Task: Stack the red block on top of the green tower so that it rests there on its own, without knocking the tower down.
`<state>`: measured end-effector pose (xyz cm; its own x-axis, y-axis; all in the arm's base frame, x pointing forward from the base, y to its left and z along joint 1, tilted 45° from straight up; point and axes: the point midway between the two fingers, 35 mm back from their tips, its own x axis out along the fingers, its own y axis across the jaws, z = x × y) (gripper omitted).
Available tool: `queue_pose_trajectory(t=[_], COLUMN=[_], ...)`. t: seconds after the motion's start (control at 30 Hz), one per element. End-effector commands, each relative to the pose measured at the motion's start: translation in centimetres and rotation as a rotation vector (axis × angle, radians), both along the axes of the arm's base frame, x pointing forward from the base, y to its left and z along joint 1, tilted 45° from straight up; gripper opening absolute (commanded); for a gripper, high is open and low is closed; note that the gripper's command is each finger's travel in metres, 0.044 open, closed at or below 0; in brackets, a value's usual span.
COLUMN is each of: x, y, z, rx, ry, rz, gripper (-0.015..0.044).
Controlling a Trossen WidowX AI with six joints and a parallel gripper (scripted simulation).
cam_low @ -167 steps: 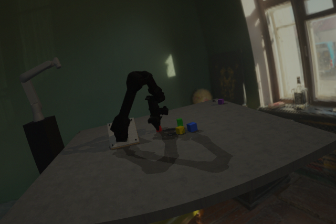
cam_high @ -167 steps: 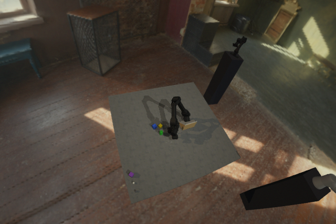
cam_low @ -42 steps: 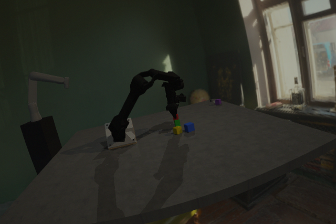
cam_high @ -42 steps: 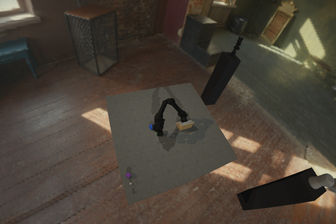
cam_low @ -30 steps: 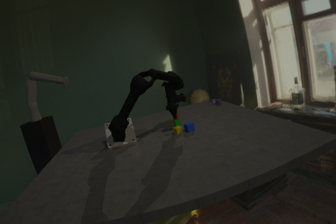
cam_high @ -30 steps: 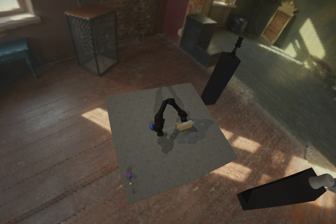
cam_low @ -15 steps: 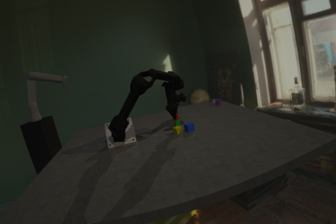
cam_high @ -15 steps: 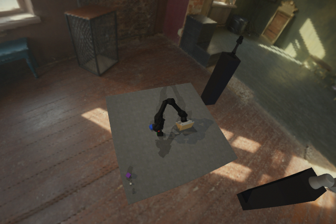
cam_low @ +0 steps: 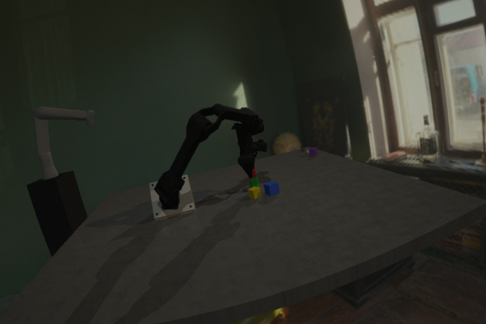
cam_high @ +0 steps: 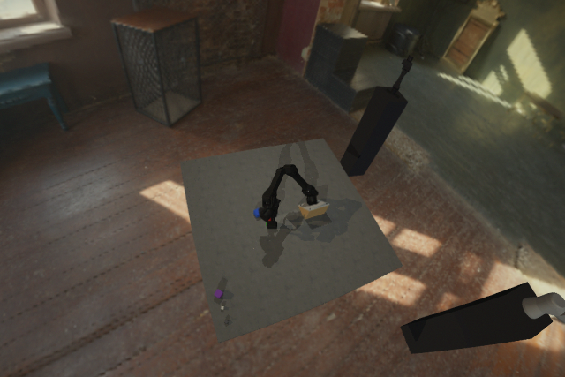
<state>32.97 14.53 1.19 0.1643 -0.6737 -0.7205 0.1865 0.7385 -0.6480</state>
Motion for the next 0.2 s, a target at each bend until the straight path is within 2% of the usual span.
queue_pose_trajectory(t=[0.0, 0.17], x=[0.02, 0.02], y=[-0.04, -0.04], z=[-0.05, -0.05], rx=[0.001, 0.001], ry=[-0.001, -0.001], rz=[-0.001, -0.001], gripper=[0.044, 0.044])
